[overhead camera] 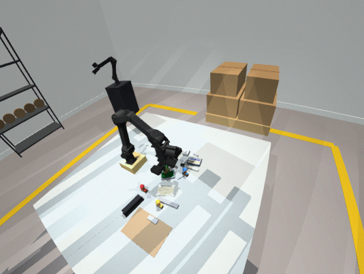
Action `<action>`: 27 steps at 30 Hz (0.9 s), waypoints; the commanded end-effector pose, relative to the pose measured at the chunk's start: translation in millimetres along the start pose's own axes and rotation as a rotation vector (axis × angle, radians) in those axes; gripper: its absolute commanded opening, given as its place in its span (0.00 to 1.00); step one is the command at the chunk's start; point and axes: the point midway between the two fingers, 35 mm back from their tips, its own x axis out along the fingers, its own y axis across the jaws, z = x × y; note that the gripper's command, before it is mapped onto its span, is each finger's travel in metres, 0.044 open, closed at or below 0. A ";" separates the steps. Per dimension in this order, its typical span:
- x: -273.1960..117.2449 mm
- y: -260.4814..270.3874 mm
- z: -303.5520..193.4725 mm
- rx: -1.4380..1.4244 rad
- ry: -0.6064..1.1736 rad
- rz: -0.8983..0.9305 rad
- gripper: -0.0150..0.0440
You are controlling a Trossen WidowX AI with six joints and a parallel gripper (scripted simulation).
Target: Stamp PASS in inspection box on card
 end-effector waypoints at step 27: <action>-29.6 -26.4 14.2 0.357 -0.012 -0.004 0.25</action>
